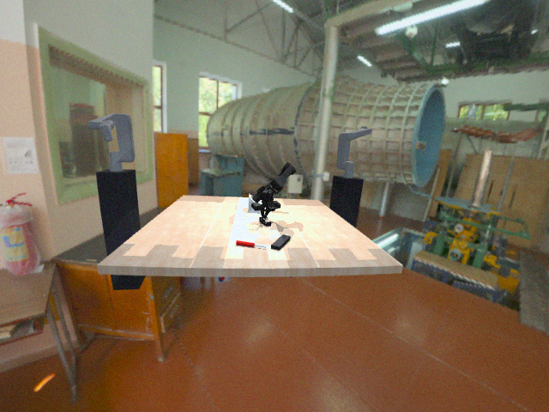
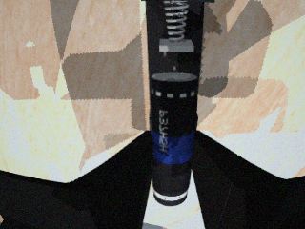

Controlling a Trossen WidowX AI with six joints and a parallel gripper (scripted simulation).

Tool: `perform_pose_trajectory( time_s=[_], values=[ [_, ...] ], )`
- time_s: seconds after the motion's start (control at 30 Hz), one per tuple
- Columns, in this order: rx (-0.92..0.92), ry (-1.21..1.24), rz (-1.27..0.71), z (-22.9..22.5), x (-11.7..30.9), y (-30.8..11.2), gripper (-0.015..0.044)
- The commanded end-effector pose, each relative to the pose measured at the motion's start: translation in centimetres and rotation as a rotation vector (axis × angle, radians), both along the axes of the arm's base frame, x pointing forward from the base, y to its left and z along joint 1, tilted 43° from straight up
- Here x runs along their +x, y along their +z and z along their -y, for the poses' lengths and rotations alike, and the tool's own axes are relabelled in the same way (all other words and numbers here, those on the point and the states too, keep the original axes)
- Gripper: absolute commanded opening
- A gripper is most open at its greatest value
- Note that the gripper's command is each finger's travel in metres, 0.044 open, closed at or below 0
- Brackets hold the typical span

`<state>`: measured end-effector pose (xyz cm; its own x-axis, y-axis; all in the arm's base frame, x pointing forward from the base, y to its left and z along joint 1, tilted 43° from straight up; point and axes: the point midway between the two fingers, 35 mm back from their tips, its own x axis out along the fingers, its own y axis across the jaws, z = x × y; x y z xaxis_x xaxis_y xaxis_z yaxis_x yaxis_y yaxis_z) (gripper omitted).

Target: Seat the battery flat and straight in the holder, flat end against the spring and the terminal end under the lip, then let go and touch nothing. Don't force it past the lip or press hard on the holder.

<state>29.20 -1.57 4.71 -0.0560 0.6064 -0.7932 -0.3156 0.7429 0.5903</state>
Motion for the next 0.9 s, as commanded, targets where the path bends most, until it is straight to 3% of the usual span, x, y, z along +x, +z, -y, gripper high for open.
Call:
perform_pose_trajectory(
  time_s=[0.0, 0.87],
  values=[
    [-0.007, 0.003, -0.006, 0.2, 0.1, 0.1, 0.0062],
    [-0.062, 0.121, -0.158, -0.7, 1.1, -0.6, 0.0062]
  ],
)
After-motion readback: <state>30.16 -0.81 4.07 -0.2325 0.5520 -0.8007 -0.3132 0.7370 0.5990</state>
